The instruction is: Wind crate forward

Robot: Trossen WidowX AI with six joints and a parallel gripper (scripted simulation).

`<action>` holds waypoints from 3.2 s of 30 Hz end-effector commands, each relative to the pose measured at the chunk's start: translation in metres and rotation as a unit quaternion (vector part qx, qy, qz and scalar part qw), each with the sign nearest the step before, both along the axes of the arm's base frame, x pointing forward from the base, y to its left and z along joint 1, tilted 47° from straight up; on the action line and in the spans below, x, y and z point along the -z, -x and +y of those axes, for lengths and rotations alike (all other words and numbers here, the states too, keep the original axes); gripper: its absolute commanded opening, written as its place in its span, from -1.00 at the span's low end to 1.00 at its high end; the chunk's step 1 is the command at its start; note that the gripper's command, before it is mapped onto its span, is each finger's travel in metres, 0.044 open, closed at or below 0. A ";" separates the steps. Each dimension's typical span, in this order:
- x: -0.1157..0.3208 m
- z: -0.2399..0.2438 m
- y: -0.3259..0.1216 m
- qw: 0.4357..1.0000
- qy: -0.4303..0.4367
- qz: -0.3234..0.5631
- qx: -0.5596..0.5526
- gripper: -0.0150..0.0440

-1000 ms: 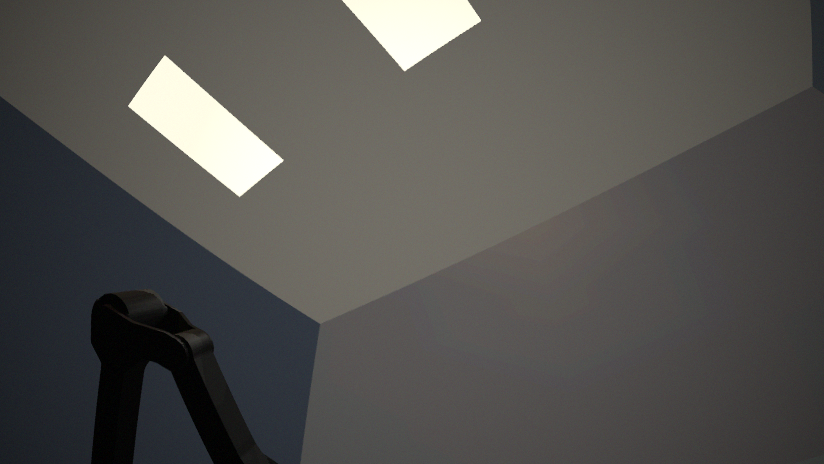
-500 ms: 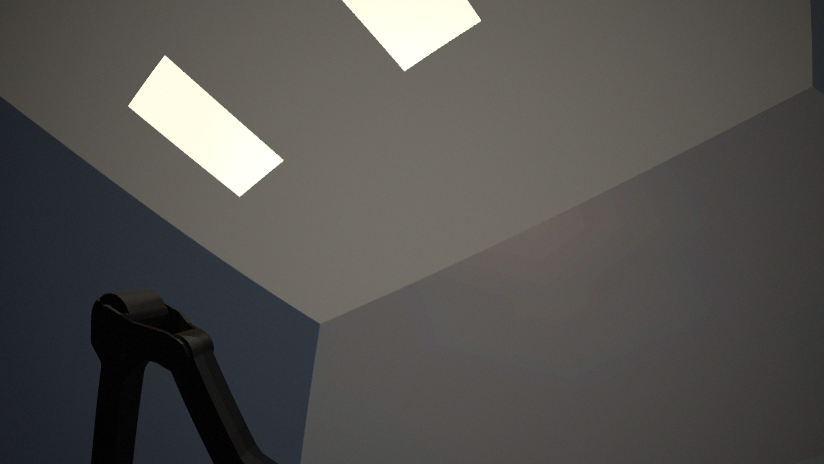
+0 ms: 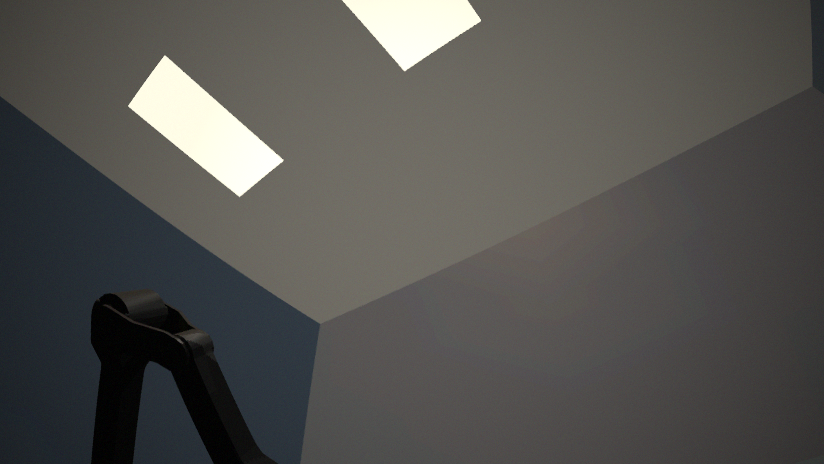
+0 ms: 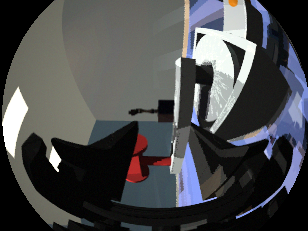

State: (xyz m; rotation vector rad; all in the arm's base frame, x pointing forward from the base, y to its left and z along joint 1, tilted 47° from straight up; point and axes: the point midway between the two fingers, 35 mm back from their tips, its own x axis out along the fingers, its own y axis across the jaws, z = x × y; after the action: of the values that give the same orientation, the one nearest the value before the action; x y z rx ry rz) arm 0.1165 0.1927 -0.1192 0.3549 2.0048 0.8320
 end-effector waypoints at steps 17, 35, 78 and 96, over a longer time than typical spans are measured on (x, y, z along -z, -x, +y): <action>0.001 -0.001 0.000 1.000 0.004 -0.002 -0.001 0.32; -0.003 0.002 0.002 1.000 0.000 0.000 0.000 0.32; 0.004 -0.003 -0.003 1.000 0.002 -0.004 -0.001 0.32; 0.004 -0.003 -0.003 1.000 0.002 -0.004 -0.001 0.32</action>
State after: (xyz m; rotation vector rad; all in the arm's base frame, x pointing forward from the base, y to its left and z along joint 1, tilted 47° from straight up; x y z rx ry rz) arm 0.1165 0.1918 -0.1193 0.3690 2.0106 0.8381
